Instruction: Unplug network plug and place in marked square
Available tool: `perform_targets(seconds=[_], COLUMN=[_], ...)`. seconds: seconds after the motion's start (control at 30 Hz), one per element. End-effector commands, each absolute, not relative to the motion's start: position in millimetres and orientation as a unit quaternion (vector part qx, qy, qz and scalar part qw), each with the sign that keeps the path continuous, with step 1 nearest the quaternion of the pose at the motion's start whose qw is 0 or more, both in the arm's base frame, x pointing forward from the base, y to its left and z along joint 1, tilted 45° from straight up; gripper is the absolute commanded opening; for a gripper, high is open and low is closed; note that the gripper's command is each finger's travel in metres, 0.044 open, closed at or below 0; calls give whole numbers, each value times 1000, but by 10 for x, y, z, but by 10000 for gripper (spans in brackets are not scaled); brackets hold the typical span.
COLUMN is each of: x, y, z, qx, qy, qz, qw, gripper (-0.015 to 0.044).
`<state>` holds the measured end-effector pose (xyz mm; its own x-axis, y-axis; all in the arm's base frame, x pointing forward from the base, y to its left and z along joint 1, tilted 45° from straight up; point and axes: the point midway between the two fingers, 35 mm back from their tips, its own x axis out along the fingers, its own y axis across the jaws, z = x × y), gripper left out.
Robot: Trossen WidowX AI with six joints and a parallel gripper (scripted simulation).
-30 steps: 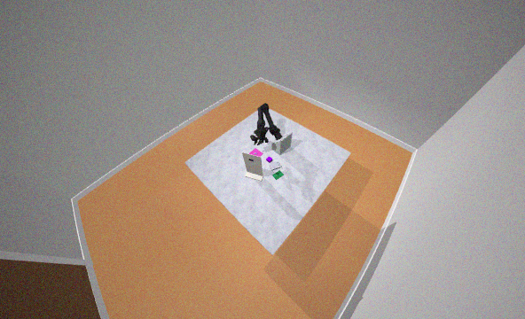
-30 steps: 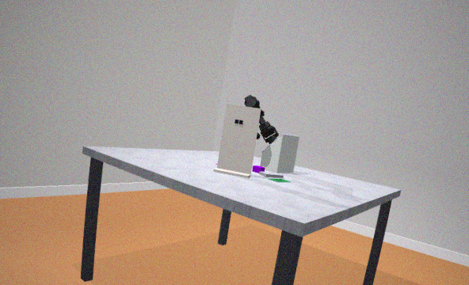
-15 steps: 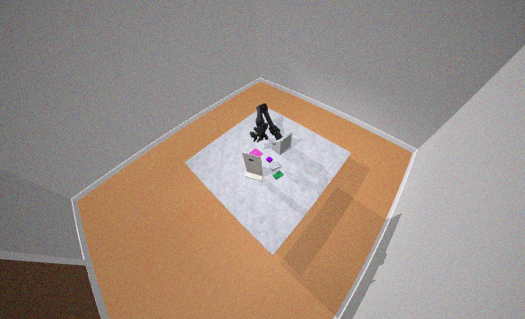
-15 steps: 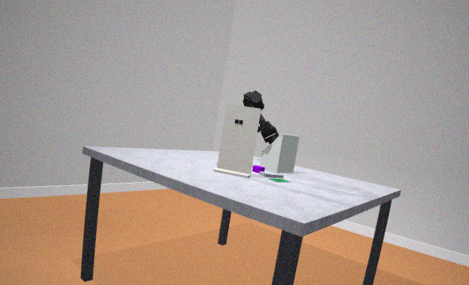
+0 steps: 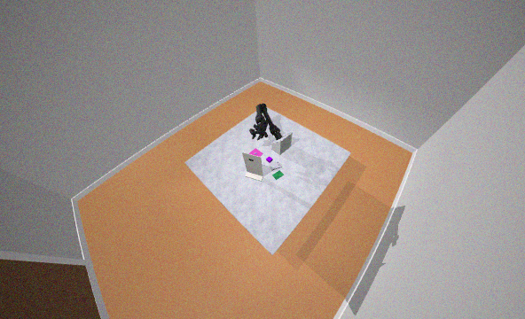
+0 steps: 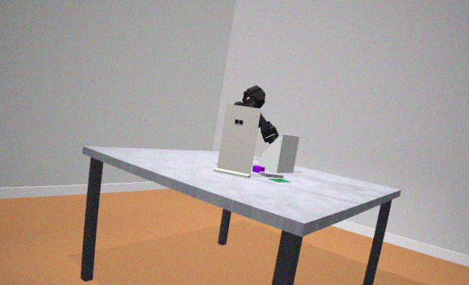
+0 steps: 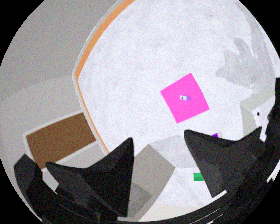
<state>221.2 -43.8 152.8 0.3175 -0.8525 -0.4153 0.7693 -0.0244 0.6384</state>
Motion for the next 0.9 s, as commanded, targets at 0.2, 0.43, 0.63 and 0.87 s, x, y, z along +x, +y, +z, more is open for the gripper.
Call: perform_targets(seconds=[0.2, 0.43, 0.63, 0.87], x=[2224, 2224, 2224, 2224], y=[-429, -429, -429, -429], z=[1546, 1546, 1546, 1546], qx=[418, 418, 418, 418], qy=[-52, -52, -52, -52], qz=[-580, -580, -580, -580], qw=[697, 697, 697, 697], gripper=[440, 440, 440, 440])
